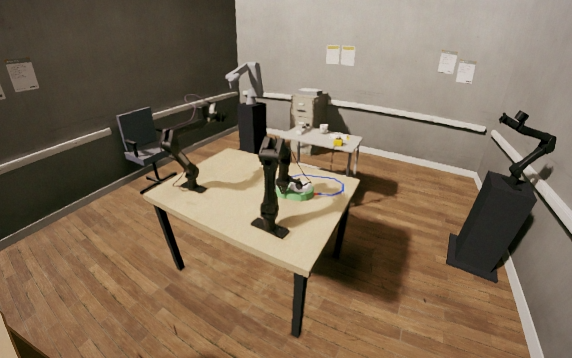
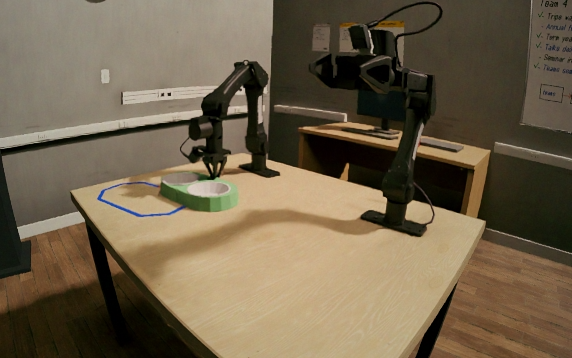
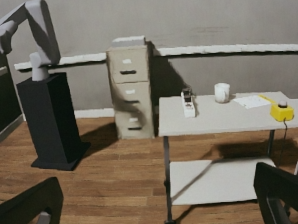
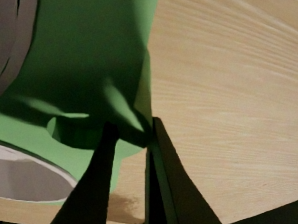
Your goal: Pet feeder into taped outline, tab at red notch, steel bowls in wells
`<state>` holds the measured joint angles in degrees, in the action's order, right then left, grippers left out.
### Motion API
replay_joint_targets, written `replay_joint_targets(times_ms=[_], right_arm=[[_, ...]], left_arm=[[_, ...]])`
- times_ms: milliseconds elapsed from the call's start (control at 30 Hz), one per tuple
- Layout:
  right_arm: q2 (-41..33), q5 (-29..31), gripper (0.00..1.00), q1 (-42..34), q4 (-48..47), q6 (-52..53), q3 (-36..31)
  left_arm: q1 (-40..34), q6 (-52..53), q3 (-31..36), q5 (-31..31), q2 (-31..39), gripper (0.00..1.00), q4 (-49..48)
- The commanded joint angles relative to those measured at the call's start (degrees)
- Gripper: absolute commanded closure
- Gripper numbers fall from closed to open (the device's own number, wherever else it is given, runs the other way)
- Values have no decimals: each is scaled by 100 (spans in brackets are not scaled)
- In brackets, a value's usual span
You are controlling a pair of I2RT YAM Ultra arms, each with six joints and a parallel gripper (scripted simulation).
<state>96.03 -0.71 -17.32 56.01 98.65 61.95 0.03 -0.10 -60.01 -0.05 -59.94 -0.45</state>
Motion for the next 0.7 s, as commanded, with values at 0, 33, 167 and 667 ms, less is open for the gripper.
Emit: replay_joint_targets(times_ms=[0, 33, 167, 667], right_arm=[[102, 138, 84, 109, -110, -58, 187], [190, 137, 84, 217, -9, -355, 278], [382, 143, 84, 455, -48, -643, 511], [1049, 127, 84, 1064, 176, -1442, 1322]], left_arm=[[-14, 8, -195, 49, 10, 0, -49], [-14, 8, -195, 49, 10, 0, -49], [-14, 8, -195, 49, 10, 0, -49], [-14, 8, -195, 49, 10, 0, -49]])
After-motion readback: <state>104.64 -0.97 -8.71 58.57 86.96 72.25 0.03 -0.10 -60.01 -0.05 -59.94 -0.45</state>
